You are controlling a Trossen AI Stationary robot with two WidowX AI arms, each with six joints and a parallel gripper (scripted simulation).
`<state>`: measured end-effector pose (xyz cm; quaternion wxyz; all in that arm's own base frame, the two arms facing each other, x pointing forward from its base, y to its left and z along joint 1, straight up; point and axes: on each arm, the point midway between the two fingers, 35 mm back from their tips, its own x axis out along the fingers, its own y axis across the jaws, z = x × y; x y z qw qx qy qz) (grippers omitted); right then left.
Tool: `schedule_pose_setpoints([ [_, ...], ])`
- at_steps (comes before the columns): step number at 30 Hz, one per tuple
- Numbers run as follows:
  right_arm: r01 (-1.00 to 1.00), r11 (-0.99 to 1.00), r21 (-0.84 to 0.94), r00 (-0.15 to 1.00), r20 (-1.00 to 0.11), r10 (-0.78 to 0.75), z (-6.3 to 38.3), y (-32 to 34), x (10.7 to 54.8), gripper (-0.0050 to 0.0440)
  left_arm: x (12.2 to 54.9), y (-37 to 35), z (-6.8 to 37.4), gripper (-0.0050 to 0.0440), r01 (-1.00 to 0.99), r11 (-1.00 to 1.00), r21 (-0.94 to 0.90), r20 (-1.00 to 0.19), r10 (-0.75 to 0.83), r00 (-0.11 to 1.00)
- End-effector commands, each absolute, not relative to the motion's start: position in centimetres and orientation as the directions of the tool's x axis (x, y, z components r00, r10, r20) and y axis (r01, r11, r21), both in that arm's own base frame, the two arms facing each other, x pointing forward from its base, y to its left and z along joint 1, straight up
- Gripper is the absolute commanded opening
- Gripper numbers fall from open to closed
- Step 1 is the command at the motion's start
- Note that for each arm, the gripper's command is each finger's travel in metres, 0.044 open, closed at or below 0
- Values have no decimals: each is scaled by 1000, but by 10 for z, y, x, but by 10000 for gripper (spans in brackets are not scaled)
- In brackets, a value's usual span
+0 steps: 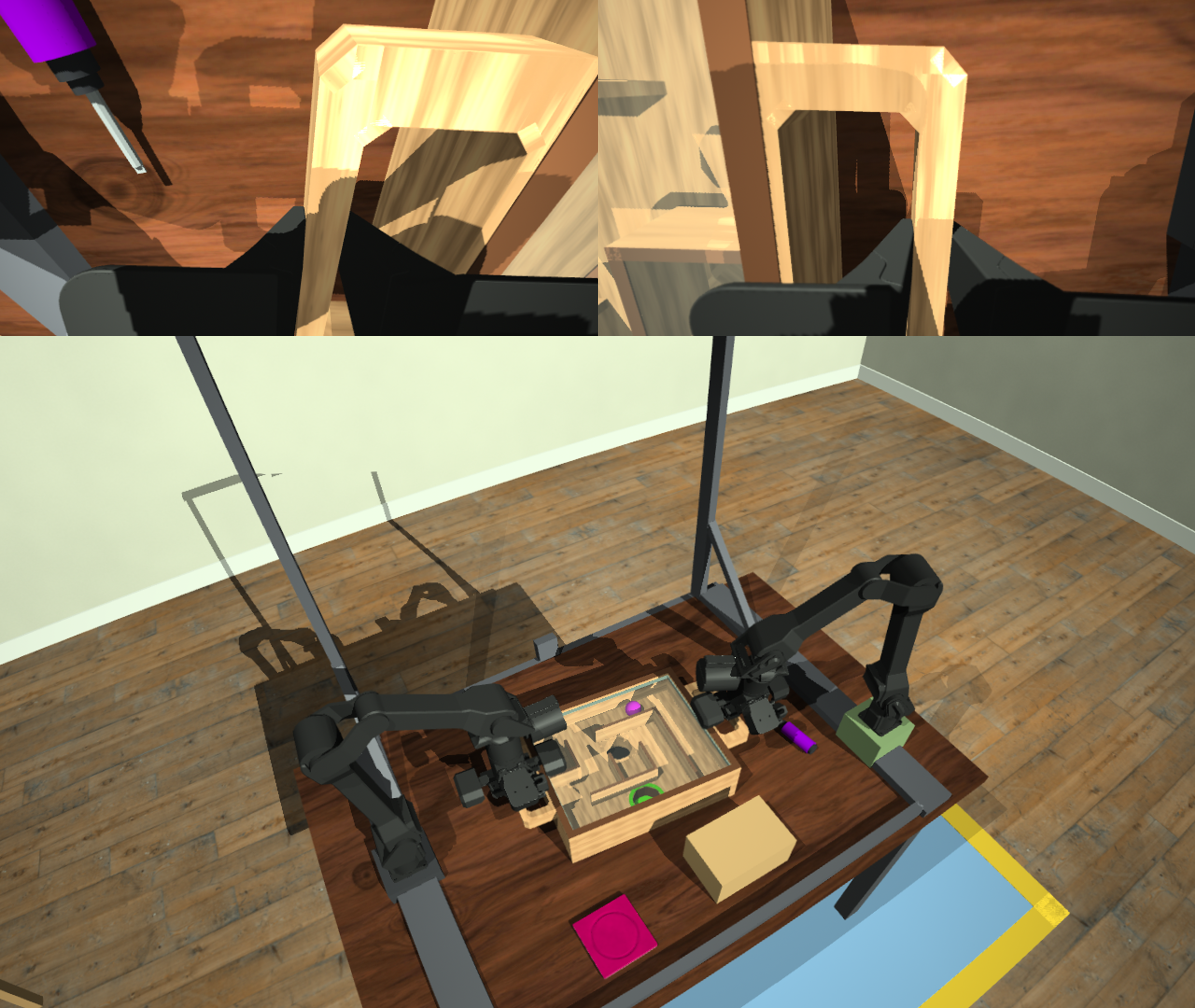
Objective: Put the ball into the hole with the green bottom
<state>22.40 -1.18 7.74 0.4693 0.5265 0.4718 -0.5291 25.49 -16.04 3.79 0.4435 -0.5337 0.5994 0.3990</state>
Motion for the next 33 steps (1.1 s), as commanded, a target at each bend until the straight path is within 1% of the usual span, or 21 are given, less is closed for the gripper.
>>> schedule_pose_setpoints([
  [1, 992, -119, 45, 45, -999, 0, 93, -12, 230, -50, 259, -166, 56, -50, -992, 120, -37, -949, -315, -3],
  [33, 992, -116, 54, 55, -999, 1, 96, -12, 230, -50, 259, -168, 60, -50, -993, 114, -36, -949, -316, -2],
])
